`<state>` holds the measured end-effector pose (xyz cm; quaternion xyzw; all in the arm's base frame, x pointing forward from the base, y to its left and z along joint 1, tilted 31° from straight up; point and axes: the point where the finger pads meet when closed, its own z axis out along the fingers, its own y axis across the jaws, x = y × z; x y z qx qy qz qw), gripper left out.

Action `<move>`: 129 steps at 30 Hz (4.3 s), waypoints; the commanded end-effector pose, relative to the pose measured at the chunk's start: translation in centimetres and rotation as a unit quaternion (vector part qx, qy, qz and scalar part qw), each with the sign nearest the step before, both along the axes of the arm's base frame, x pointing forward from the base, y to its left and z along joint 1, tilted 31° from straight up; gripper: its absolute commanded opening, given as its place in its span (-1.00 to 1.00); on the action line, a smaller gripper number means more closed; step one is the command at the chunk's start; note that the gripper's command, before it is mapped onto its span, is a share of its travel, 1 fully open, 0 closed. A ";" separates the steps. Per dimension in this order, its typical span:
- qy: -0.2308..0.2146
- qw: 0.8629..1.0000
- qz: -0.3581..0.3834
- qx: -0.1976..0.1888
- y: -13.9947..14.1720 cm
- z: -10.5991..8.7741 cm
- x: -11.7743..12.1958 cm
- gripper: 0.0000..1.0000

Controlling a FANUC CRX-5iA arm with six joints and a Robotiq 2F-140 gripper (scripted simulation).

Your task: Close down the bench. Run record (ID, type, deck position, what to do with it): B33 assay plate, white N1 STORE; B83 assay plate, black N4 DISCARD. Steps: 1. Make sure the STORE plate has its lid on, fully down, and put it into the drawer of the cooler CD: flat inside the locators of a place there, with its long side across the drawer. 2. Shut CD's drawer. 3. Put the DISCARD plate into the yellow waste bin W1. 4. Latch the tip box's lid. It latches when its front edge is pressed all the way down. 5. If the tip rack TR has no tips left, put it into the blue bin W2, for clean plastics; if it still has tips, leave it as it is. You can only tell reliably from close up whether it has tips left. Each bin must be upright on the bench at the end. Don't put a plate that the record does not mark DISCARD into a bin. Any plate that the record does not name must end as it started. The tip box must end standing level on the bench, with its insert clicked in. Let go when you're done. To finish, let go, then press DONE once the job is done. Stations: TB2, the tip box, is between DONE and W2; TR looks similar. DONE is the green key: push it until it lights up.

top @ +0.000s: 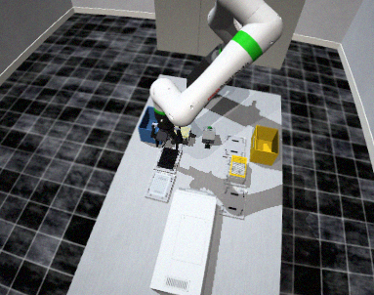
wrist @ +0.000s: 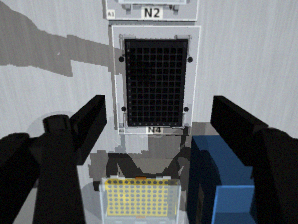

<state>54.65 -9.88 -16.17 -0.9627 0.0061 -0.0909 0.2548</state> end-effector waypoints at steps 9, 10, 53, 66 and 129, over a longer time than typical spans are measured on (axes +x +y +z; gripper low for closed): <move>-0.001 1.000 0.000 -0.001 0.5 -0.9 0.3 0.40; -0.001 1.000 0.000 -0.001 0.5 -1.0 0.3 0.40; -0.001 1.000 0.000 -0.001 3.0 -5.3 1.2 0.40; -0.001 1.000 0.000 -0.001 3.8 -6.7 1.5 0.40; -0.001 1.000 0.000 0.000 5.1 -9.1 2.0 0.21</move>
